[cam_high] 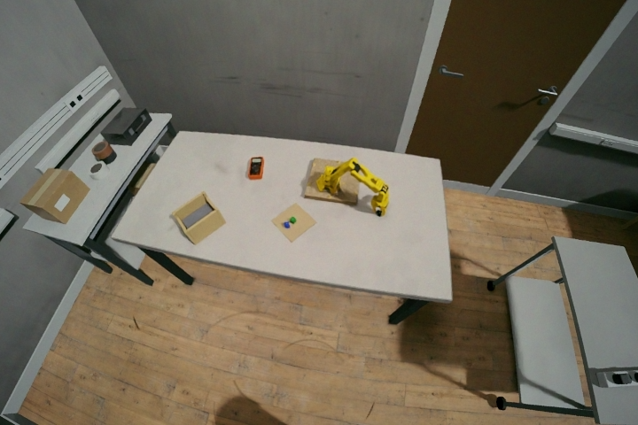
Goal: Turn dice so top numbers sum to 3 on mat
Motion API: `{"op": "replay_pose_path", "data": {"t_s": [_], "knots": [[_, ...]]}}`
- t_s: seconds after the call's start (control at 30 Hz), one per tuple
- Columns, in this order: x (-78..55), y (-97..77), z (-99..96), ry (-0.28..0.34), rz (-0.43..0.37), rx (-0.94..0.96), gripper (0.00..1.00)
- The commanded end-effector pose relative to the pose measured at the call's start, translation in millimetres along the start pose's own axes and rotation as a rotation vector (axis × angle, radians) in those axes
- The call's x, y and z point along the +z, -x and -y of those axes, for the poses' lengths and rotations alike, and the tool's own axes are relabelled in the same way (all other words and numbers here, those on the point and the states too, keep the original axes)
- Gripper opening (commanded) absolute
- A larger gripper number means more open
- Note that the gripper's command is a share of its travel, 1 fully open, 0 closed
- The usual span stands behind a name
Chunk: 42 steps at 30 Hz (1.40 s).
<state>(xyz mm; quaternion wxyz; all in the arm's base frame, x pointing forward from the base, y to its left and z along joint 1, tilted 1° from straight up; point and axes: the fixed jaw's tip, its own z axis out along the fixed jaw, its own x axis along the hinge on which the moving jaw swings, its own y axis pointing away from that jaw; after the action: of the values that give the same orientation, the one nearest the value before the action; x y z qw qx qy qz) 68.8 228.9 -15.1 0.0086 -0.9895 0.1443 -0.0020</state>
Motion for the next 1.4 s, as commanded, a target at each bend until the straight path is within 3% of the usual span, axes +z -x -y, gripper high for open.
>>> {"op": "replay_pose_path", "data": {"t_s": [0.0, 1.37], "knots": [[2.5, 1.6, -0.5, 0.019, 0.001, 0.003, 0.16], [2.7, 1.6, 3.3, 0.019, 0.001, 0.003, 0.00]]}}
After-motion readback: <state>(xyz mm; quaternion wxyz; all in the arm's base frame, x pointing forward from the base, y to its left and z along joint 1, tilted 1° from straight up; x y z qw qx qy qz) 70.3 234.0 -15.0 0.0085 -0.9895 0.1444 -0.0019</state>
